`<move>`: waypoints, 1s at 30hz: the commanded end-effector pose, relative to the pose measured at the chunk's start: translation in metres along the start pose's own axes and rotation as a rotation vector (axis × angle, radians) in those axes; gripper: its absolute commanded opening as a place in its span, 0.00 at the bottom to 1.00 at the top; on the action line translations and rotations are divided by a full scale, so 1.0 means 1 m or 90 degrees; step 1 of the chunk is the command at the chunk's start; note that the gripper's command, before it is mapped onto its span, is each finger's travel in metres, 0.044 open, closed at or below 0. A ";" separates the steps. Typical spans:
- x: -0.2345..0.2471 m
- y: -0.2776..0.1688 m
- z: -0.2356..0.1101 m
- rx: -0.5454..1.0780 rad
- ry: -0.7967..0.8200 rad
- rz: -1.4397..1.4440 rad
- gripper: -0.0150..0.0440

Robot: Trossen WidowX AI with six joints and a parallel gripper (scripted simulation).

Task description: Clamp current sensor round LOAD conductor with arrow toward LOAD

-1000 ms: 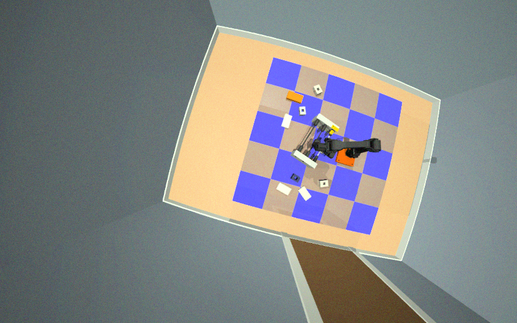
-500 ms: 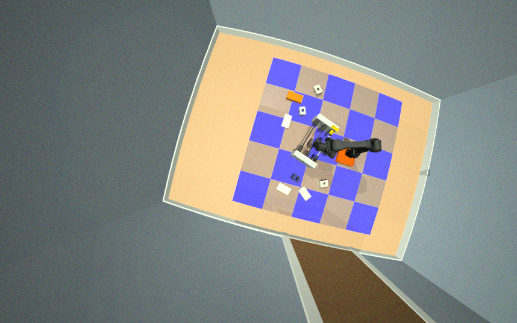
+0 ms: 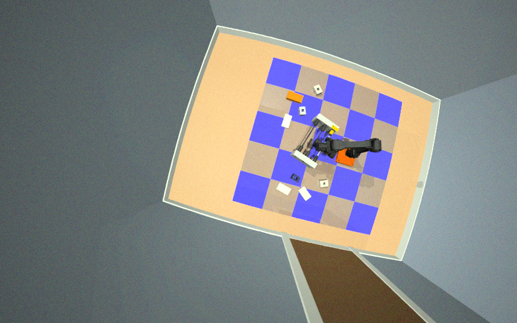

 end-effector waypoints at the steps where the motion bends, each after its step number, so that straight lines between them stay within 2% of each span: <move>1: 0.000 0.000 0.000 0.000 0.001 0.000 0.57; 11: 0.001 0.000 -0.001 0.001 -0.001 0.000 1.00; 24: 0.000 0.000 0.000 0.000 0.000 0.000 0.43; 30: 0.000 0.000 0.000 0.000 0.000 0.000 0.36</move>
Point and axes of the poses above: the point midway between the two fingers, 35 mm back from their tips, its own z axis out along the fingers, its own x axis across the jaws, y = z × x, the point moved 7 cm from there along -z, back along the fingers, and after that the axes turned 3 degrees about -z, right-handed, at the moved point
